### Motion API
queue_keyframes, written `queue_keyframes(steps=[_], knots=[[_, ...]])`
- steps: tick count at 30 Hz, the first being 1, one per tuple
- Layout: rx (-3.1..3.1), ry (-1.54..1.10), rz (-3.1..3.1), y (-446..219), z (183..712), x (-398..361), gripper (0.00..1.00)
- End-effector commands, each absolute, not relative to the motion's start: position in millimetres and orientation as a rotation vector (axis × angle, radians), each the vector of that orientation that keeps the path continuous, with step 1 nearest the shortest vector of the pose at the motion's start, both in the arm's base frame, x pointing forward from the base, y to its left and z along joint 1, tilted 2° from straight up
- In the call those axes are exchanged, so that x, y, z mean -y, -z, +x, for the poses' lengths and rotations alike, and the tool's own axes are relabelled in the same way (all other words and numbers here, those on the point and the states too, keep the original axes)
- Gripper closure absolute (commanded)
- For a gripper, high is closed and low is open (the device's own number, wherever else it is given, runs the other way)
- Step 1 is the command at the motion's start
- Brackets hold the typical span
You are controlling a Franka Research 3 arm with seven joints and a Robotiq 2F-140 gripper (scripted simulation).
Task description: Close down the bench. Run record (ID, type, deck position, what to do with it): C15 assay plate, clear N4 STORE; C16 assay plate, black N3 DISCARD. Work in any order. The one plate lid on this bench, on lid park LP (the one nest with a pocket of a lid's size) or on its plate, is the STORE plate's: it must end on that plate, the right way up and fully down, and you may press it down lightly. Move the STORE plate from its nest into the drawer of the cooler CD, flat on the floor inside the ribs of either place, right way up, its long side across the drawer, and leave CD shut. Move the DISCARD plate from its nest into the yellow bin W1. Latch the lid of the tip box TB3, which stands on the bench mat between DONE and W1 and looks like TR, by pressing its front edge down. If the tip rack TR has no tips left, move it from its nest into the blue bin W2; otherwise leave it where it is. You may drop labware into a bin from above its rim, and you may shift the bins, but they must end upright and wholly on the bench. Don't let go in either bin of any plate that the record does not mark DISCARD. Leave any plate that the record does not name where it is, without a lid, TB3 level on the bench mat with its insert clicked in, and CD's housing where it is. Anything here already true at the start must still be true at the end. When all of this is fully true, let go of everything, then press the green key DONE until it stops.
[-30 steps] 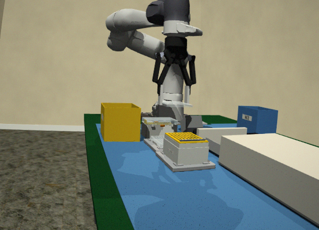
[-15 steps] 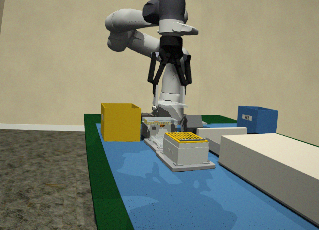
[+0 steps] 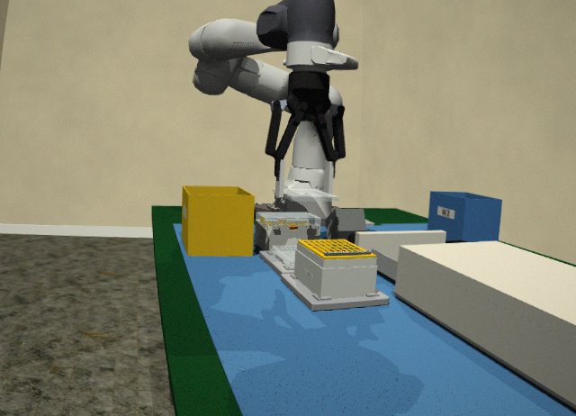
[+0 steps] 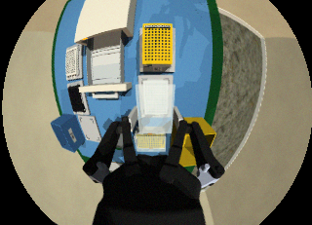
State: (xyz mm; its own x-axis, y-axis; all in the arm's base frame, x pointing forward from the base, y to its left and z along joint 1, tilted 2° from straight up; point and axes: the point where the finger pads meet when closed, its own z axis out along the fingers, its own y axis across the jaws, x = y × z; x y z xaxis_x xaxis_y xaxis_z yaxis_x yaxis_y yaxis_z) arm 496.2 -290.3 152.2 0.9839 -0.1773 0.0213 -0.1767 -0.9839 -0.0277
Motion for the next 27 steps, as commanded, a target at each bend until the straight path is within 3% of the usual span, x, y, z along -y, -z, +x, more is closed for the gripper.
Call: queue_keyframes(steps=[1,27], knots=[[-0.266,0.045,-3.106,-147,498,290,1.00],[-0.266,0.045,-3.106,-115,500,288,1.00]])
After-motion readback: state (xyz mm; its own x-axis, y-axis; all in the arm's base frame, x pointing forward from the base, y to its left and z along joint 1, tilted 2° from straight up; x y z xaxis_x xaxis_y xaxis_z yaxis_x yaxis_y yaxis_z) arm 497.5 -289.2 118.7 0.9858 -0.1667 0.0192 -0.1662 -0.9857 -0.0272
